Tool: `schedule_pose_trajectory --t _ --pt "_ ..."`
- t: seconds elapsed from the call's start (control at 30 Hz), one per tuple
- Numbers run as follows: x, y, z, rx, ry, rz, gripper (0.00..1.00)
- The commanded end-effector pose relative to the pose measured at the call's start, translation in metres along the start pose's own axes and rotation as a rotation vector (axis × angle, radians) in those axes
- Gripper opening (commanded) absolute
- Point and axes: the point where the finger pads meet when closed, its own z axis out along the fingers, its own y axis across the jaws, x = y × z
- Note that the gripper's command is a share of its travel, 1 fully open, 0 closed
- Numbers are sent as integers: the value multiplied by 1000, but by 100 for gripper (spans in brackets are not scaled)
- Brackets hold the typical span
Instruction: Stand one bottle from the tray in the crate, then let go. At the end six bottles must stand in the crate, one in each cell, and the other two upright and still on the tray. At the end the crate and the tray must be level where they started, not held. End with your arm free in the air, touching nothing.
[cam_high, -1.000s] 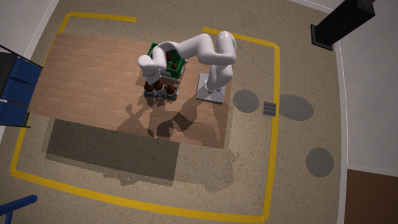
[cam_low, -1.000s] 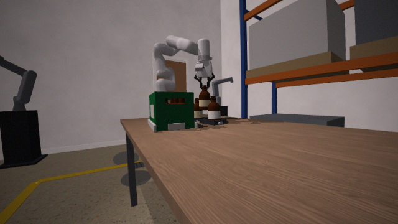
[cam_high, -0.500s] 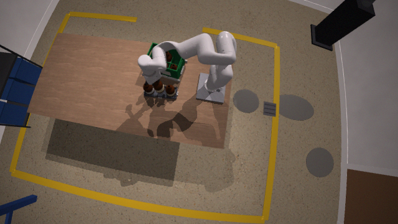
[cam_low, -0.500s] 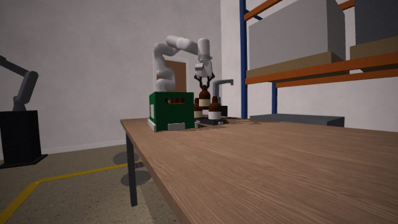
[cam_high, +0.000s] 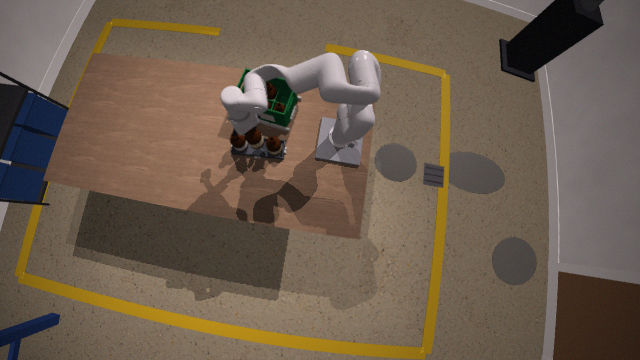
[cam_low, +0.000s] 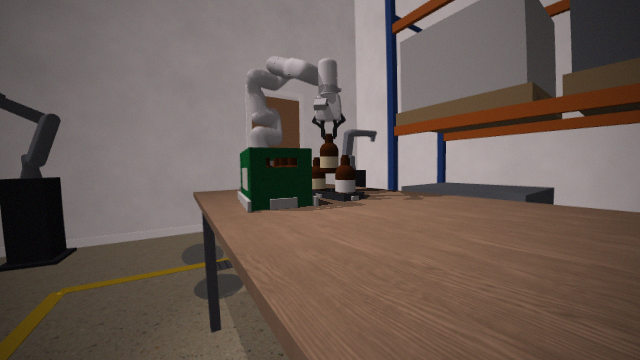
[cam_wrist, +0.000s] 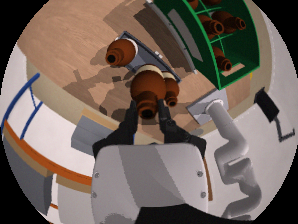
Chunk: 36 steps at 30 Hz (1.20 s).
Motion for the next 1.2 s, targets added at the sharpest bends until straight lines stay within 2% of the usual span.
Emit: schedule_pose_trajectory --t 0.0,0.63,1.17 --pt "0 -1 -7 4 2 0 0" --pt "0 -1 -24 4 2 0 0" --pt "0 -1 -27 4 2 0 0"
